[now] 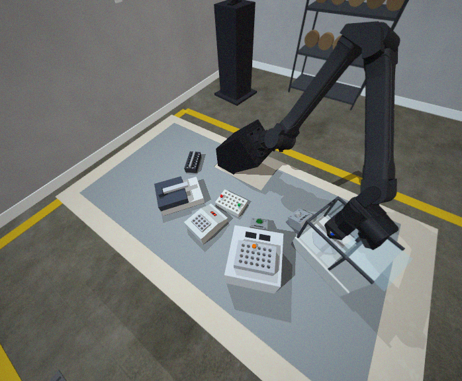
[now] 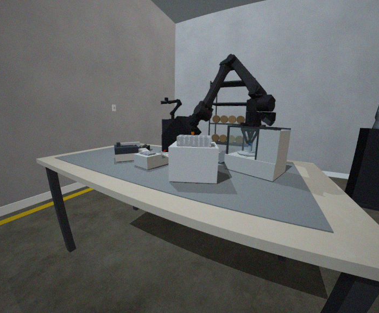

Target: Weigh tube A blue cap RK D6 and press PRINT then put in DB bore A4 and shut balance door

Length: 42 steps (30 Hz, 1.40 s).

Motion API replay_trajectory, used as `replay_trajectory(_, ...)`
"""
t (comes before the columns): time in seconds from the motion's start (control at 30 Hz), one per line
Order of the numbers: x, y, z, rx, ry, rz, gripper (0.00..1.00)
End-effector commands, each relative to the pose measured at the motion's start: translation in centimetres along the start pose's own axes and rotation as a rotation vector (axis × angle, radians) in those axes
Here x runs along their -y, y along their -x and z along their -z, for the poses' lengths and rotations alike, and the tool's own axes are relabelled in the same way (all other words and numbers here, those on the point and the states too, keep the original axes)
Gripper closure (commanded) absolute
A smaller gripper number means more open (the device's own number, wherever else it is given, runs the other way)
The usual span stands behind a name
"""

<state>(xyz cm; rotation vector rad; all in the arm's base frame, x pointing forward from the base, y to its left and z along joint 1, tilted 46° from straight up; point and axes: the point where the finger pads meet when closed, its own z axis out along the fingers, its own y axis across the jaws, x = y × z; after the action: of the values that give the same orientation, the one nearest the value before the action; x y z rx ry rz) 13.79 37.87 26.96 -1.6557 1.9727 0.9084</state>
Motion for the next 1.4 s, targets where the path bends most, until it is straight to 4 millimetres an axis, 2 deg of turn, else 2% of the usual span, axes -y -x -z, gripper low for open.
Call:
replay_trajectory(0.0, 0.2, 2.5, 3.1, 0.059, -0.023, 0.030, 0.64)
replay_trajectory(0.17, 0.5, 2.3, 2.5, 0.044, -0.021, 0.023, 0.64)
replay_trajectory(0.2, 0.1, 1.5, 1.7, 0.032, -0.011, 0.016, 0.64)
replay_trajectory(0.23, 0.2, 2.5, 3.2, 0.059, -0.023, 0.030, 0.64)
replay_trajectory(0.27, 0.2, 2.5, 3.4, 0.059, -0.023, 0.031, 0.64)
replay_trajectory(1.37, 0.0, 2.4, 8.4, 0.059, -0.027, 0.034, 0.64)
